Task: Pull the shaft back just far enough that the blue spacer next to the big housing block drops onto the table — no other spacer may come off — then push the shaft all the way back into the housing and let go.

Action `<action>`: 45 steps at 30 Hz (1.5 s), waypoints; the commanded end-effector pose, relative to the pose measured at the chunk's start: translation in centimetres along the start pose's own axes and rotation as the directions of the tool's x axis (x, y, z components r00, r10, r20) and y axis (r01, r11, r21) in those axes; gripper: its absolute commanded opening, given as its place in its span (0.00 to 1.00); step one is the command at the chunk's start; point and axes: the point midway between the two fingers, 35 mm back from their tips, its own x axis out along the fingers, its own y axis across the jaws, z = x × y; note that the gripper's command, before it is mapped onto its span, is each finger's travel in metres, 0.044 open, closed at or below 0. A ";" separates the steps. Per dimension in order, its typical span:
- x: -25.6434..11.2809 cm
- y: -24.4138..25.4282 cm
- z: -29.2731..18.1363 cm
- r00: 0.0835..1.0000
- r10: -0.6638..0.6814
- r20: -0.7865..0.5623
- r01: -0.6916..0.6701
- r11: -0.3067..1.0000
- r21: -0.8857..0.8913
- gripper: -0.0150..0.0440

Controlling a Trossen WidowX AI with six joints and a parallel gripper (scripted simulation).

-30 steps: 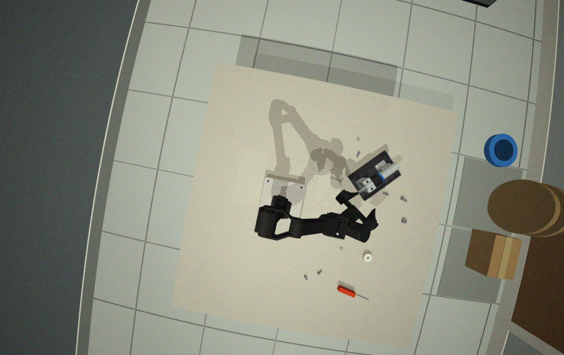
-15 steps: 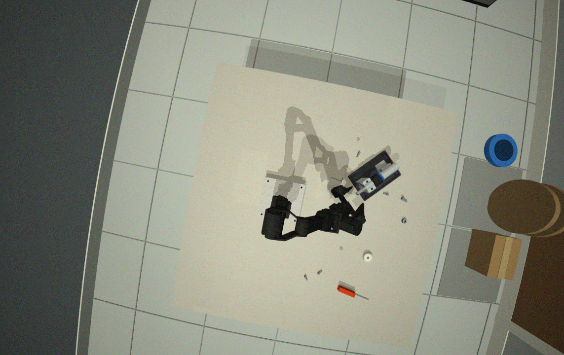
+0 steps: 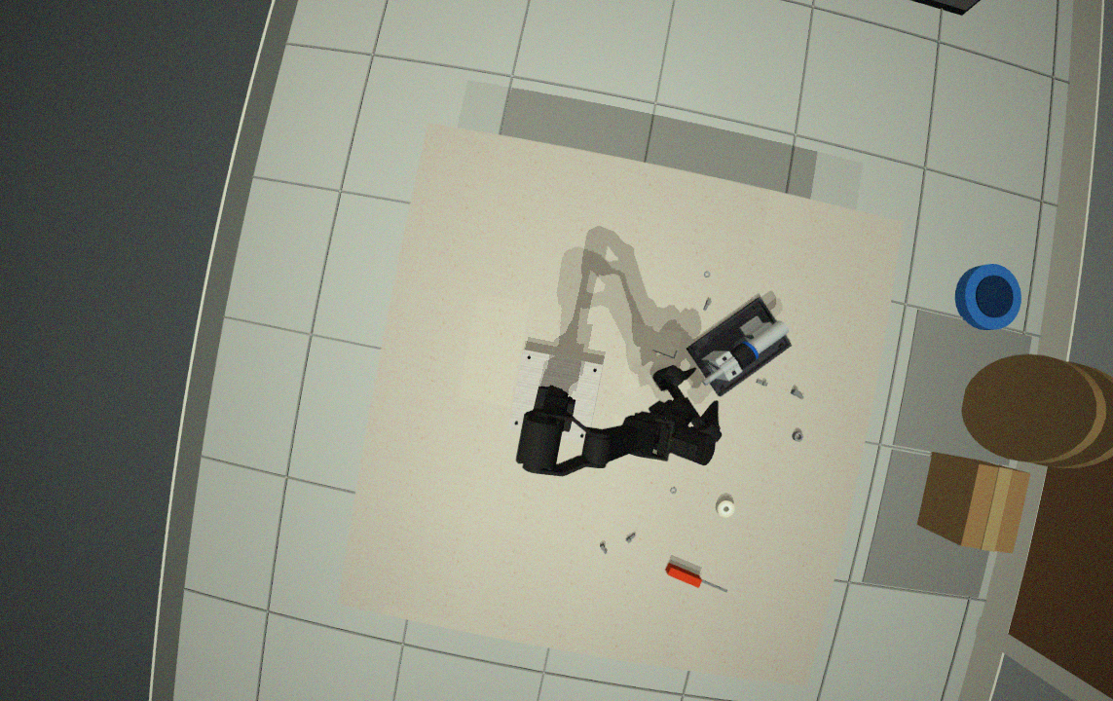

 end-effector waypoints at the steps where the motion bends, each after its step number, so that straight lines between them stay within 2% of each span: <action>1: 0.0 -0.1 0.0 1.000 -0.005 -0.003 0.005 1.000 0.003 1.00; 35: -0.5 -0.1 0.3 1.000 -0.005 -0.003 0.005 1.000 0.003 1.00; 45: 0.7 0.0 0.2 1.000 -0.005 -0.003 0.005 1.000 0.003 1.00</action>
